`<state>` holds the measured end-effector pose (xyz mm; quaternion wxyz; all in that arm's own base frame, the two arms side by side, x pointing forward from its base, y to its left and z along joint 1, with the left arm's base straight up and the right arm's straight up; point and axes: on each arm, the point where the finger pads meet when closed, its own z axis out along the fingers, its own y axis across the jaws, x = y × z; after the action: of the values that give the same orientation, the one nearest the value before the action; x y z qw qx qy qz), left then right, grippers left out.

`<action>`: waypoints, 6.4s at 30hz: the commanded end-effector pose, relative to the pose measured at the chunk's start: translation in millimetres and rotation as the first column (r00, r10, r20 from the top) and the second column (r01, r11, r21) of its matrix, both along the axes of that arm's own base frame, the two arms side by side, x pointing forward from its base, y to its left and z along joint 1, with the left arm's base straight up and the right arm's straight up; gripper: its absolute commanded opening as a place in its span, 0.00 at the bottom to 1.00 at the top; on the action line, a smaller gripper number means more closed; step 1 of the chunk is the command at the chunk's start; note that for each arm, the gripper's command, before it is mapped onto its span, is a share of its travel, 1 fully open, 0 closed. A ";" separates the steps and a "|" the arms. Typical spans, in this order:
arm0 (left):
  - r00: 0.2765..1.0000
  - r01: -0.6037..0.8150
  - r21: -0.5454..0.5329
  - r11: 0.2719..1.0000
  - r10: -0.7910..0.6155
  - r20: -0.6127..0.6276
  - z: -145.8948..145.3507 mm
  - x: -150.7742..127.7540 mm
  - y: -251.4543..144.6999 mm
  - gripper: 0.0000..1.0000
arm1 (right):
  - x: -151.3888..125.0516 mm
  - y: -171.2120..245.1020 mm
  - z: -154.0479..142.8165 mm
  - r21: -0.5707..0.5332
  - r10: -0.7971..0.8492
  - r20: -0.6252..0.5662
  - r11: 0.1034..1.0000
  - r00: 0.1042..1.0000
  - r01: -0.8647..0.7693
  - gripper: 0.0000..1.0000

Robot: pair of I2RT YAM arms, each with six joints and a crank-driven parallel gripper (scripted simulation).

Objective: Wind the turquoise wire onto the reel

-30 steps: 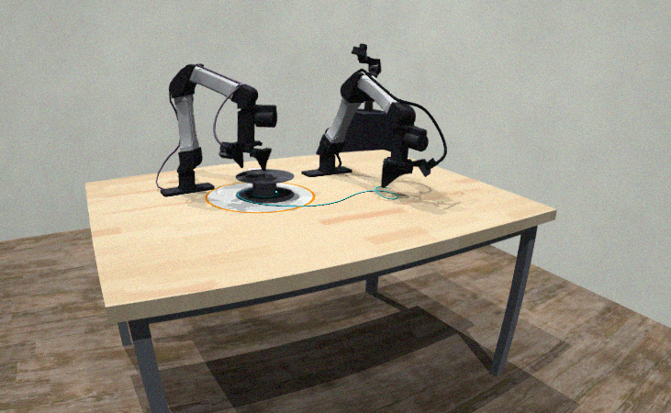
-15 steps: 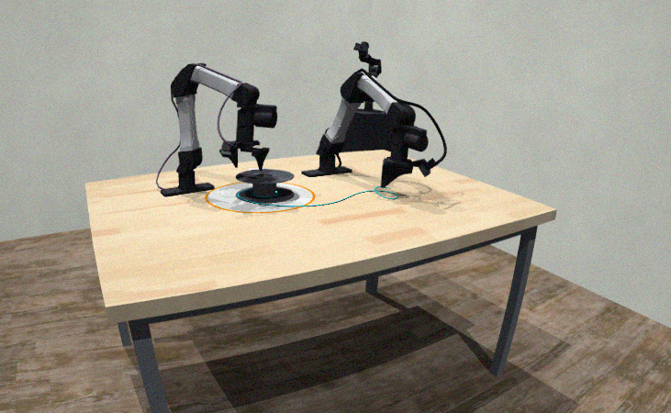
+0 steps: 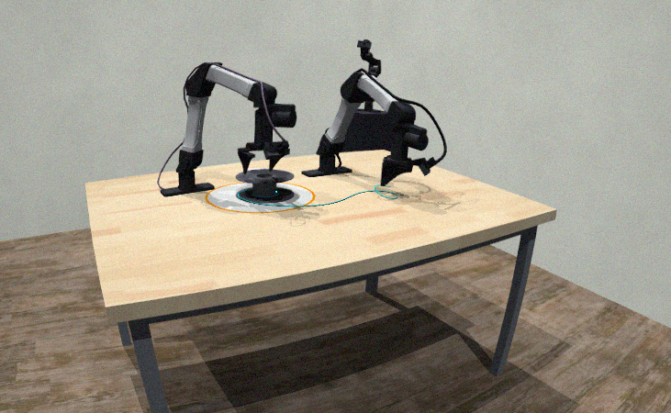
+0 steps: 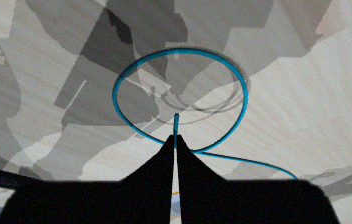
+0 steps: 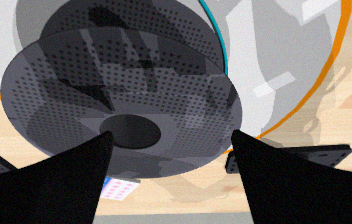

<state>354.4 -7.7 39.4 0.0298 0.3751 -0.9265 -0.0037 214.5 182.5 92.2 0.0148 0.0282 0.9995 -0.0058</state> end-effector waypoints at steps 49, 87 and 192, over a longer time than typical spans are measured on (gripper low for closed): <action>0.999 -0.006 0.006 1.000 0.006 0.053 9.1 7.8 2.3 0.00 | 22.7 5.4 -44.0 0.013 0.785 -0.029 0.619 0.619 -0.785 1.00; 0.998 -0.001 0.013 1.000 0.000 0.056 9.0 12.2 0.7 0.00 | -25.4 -29.5 -43.7 0.014 0.335 -0.029 0.942 0.942 -0.335 0.75; 0.998 0.005 0.016 1.000 -0.006 0.058 8.6 7.8 -0.7 0.00 | 17.2 82.6 1.7 -0.032 0.999 0.017 0.037 0.036 -0.999 1.00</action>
<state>356.0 -6.9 35.1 0.0242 0.3714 -0.9281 -0.0030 222.4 261.8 91.0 0.0359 -0.6045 0.7958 -0.0023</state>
